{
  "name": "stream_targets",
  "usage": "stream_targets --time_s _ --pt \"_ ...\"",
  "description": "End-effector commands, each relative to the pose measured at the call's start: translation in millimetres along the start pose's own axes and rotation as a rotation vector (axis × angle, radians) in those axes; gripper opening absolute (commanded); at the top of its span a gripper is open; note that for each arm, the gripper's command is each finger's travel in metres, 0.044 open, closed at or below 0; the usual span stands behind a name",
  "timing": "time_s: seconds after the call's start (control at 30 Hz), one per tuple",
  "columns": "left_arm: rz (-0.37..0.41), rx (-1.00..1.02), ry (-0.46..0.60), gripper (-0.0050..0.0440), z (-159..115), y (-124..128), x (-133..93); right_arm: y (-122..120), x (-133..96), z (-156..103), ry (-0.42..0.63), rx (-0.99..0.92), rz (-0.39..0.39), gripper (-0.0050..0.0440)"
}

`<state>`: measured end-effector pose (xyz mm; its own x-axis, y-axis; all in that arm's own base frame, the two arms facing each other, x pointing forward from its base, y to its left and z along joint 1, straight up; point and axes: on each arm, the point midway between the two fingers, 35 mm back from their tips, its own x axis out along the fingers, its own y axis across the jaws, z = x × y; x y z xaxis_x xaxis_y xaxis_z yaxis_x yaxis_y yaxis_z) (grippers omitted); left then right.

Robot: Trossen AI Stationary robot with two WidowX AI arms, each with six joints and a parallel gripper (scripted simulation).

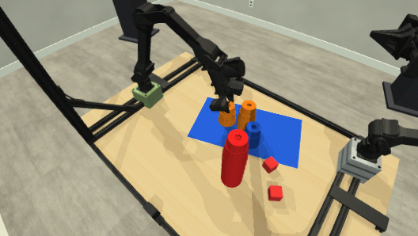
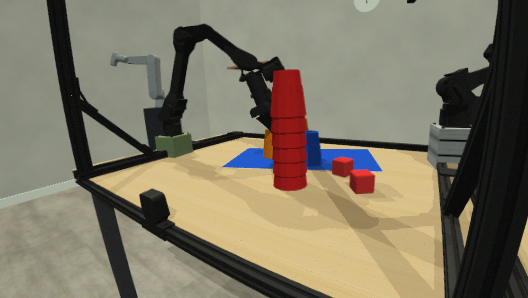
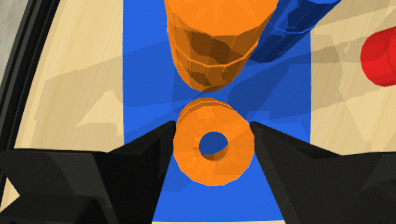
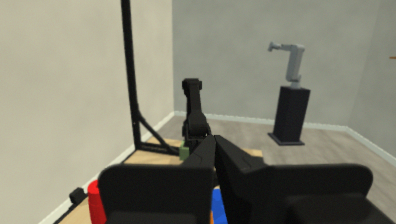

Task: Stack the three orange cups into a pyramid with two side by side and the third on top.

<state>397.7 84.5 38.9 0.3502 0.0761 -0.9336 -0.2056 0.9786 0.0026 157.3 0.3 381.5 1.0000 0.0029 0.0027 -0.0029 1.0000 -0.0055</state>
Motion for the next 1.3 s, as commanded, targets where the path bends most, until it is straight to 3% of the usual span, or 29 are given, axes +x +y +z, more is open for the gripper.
stream_targets --time_s 0.0,1.27 --pt "0.0 0.0 0.001 0.02 -0.2 0.0 0.1 -0.3 0.0 -0.8 0.003 0.005 -0.003 0.0" --pt "0.0 0.0 0.001 0.0413 -0.2 0.0 0.1 -0.3 0.0 -0.8 0.003 0.005 -0.003 0.0"
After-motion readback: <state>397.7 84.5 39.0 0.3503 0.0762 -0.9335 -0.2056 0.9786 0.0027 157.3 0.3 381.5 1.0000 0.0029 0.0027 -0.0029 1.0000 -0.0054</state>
